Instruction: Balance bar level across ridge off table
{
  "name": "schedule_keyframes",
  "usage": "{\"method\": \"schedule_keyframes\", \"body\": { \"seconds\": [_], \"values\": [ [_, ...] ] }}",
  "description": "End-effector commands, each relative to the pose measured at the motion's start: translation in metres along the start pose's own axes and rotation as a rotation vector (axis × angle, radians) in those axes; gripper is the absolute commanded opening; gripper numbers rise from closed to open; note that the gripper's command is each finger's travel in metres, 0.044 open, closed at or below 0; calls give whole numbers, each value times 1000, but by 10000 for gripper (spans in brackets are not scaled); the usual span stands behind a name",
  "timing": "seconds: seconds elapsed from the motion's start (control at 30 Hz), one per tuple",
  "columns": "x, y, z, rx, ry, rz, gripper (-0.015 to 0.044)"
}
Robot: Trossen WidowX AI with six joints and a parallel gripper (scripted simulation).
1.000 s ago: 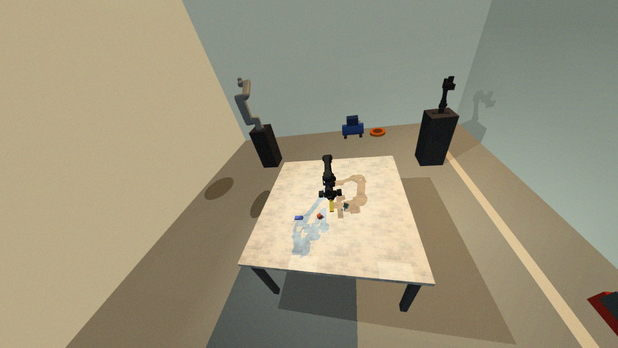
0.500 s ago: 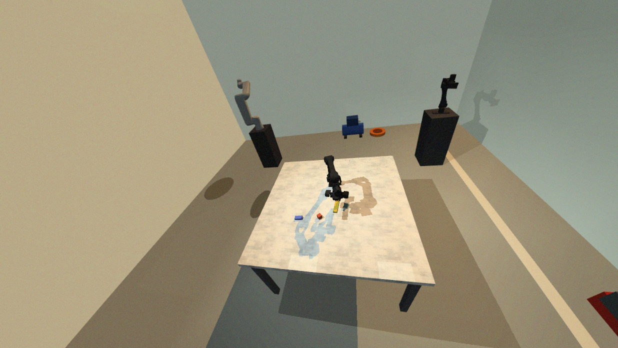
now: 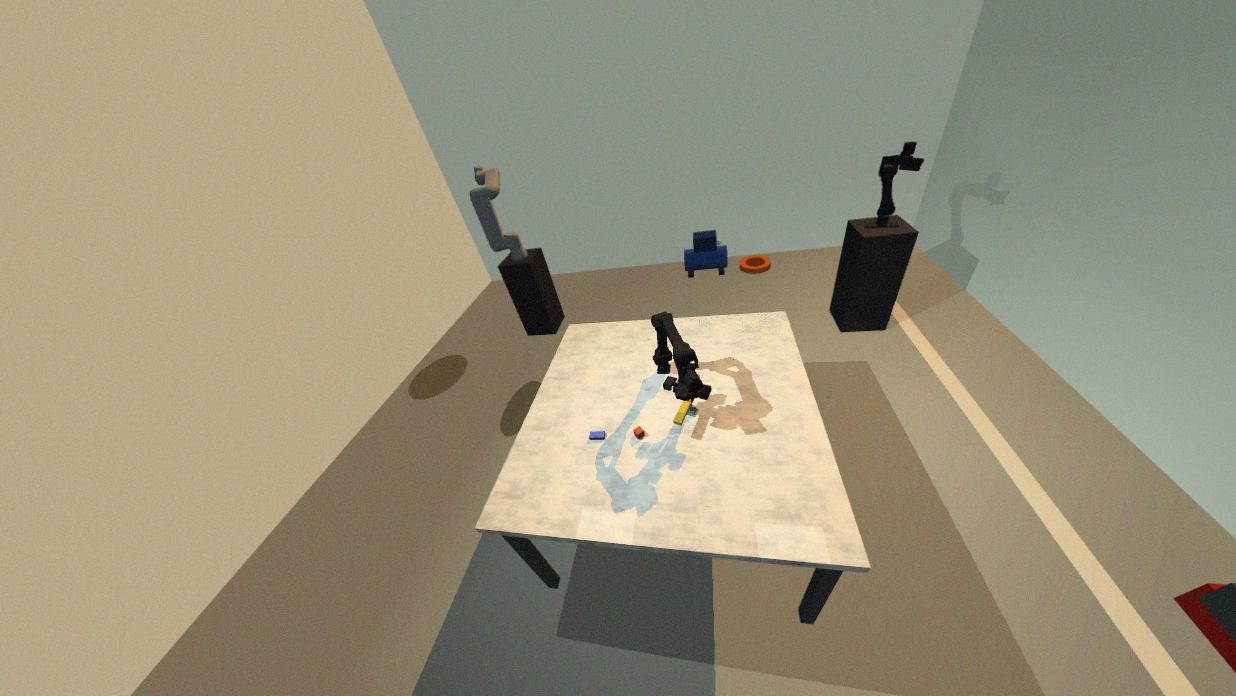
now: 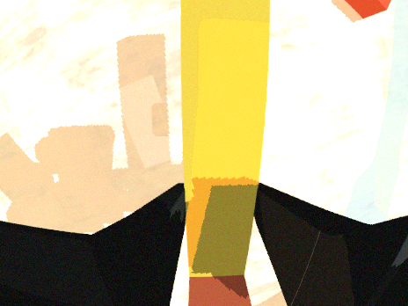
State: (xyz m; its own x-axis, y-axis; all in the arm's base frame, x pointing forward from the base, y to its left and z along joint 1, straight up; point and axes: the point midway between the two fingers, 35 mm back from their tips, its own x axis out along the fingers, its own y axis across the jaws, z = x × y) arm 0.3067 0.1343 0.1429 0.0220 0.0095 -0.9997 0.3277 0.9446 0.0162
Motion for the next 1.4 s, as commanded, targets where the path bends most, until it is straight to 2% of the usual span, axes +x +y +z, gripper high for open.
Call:
{"method": "schedule_keyframes", "body": {
  "seconds": [0.0, 0.87, 1.37],
  "values": [
    [-2, 3, 0, 21, -8, 8, 0],
    [39, 2, 0, 30, -8, 8, 0],
    [41, 2, 0, 31, -8, 8, 0]
  ]
}}
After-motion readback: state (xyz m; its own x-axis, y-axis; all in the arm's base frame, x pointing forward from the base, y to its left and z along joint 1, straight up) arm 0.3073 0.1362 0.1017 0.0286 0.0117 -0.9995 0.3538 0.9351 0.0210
